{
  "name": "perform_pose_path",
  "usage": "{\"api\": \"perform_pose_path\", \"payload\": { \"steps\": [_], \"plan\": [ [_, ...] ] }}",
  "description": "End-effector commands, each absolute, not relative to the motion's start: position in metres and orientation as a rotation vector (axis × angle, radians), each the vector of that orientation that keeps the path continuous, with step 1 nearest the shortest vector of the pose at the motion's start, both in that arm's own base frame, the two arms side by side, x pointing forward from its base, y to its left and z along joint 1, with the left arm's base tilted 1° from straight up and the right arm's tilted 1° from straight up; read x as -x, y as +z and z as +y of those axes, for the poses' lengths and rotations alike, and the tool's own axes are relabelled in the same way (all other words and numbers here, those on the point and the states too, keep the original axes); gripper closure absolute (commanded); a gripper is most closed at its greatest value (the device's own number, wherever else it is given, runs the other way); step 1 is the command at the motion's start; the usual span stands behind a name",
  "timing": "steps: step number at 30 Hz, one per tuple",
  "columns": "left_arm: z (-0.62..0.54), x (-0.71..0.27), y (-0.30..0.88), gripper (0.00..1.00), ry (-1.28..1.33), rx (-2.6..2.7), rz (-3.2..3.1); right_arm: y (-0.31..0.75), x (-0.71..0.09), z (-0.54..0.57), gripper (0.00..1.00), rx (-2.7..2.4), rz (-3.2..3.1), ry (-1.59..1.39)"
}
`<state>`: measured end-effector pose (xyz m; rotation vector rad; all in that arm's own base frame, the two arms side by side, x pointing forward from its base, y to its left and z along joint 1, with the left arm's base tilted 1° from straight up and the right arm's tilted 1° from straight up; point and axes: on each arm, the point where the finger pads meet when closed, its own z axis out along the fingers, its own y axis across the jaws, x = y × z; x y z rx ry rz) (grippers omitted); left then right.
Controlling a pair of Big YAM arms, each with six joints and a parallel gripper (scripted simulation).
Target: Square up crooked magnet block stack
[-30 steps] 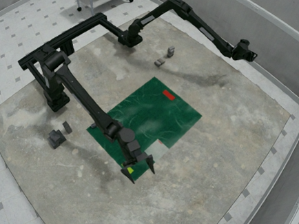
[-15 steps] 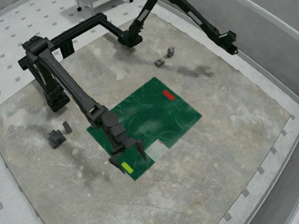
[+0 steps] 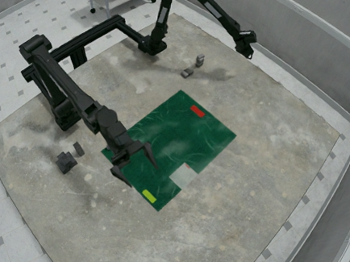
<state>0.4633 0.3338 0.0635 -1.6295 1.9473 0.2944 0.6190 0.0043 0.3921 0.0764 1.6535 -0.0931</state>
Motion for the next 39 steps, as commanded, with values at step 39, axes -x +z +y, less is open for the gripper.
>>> {"api": "perform_pose_path", "payload": {
  "steps": [39],
  "plan": [
    [0.177,-0.244,0.017,0.40,-0.008,2.199,2.190,0.503,-0.520,-0.004,0.00,-0.011,1.563,0.007]
  ]
}}
